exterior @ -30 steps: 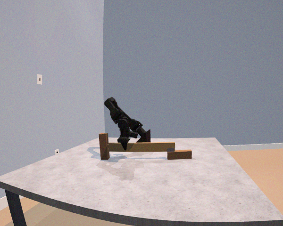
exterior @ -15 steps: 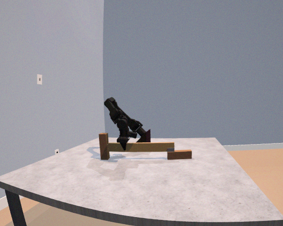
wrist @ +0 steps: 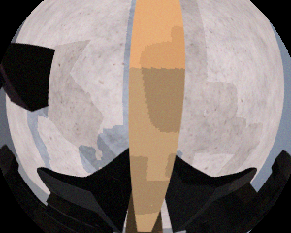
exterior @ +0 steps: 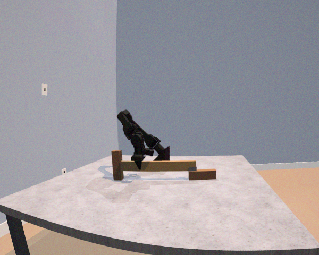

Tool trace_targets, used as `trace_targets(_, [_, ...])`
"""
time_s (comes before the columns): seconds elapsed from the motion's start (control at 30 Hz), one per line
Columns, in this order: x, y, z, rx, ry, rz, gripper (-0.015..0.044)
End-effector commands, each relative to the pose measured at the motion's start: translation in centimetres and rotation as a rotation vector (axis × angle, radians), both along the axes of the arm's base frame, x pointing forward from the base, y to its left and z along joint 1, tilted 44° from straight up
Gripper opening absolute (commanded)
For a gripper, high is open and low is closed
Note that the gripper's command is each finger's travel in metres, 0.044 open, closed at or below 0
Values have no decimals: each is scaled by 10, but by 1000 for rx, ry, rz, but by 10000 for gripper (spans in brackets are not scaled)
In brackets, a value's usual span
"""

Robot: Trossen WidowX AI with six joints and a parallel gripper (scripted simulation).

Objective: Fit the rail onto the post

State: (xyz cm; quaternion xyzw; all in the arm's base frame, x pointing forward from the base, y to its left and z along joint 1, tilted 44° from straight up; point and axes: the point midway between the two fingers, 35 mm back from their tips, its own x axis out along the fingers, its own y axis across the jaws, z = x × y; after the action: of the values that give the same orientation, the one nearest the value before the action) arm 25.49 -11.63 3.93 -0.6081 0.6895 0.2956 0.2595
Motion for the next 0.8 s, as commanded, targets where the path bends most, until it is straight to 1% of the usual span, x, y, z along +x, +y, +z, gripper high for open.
trace_targets(0.0, [3, 0, 3, 0, -6, 7, 0])
trace_targets(0.37, [3, -2, 5, 0, -6, 7, 0])
trace_targets(0.77, [0, 0, 1, 7, -1, 1, 315])
